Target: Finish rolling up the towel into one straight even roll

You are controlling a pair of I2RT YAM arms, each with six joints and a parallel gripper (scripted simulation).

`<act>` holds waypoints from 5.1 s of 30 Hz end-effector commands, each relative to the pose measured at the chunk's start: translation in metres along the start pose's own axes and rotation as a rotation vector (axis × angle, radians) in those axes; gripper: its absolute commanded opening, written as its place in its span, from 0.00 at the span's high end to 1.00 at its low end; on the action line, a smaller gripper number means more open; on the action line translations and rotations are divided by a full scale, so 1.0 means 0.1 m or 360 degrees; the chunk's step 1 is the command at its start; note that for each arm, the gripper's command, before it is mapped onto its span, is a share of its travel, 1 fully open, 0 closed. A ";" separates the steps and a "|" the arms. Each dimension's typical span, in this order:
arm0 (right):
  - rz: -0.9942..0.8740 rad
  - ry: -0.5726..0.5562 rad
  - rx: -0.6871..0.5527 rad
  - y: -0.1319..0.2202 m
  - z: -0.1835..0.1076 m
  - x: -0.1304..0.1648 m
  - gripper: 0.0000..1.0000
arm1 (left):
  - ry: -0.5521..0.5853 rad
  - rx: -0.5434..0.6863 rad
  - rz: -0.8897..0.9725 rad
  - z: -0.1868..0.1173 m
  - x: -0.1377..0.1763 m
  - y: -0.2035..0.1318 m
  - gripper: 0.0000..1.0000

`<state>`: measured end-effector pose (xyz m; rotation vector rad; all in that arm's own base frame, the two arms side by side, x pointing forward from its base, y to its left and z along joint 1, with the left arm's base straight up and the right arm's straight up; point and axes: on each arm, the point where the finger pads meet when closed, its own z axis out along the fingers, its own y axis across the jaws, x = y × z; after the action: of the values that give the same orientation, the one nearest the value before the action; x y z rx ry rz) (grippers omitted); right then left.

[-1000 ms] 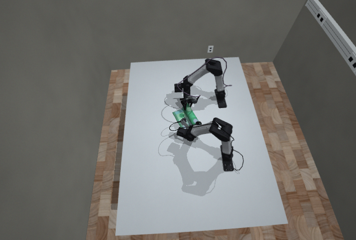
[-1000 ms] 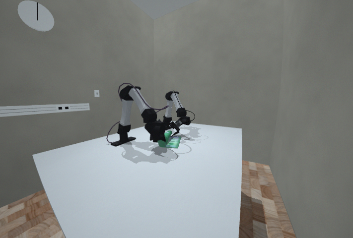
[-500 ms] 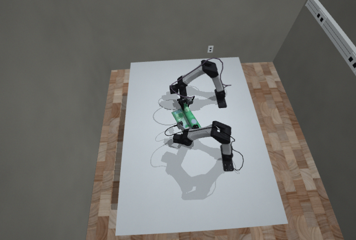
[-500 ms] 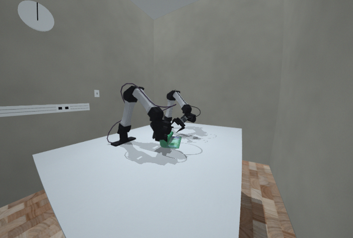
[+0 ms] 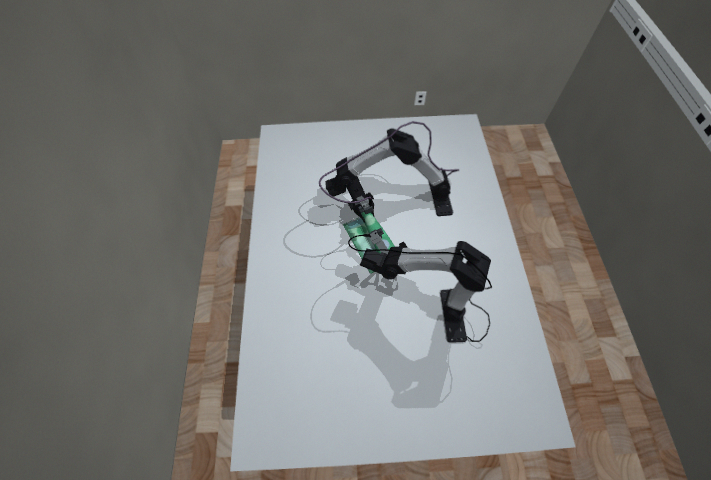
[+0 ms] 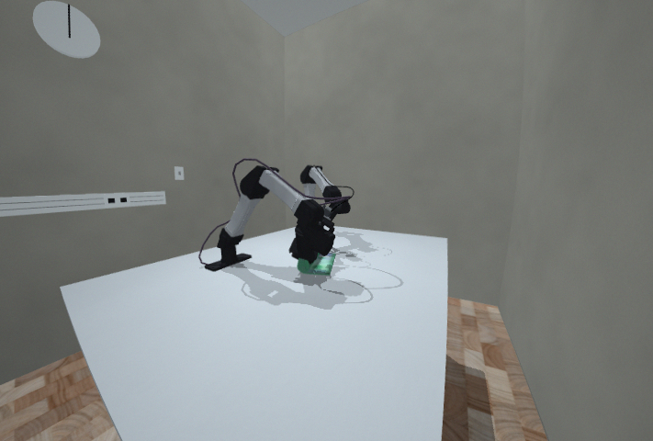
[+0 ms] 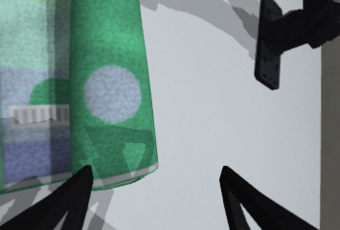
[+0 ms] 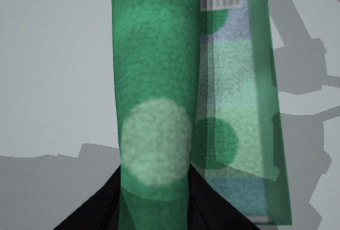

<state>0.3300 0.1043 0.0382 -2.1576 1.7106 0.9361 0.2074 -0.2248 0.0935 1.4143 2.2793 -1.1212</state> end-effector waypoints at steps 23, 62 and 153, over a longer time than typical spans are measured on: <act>0.0284 -0.0001 -0.0359 0.18 0.03 0.00 0.59 | -0.0039 -0.1176 0.0707 0.24 -0.17 -0.13 0.02; 0.0284 -0.0001 -0.0359 0.17 0.10 0.05 0.59 | -0.0036 -0.1147 0.0743 0.61 -0.09 0.28 0.11; -0.0262 -0.0030 0.0329 0.20 -0.50 -0.21 0.07 | -0.0084 -0.0035 -0.0145 0.55 -0.14 0.23 0.58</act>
<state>0.3172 0.0797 0.0817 -2.1163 1.6831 0.8906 0.2313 -0.2586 0.0422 1.2689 2.3265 -0.9539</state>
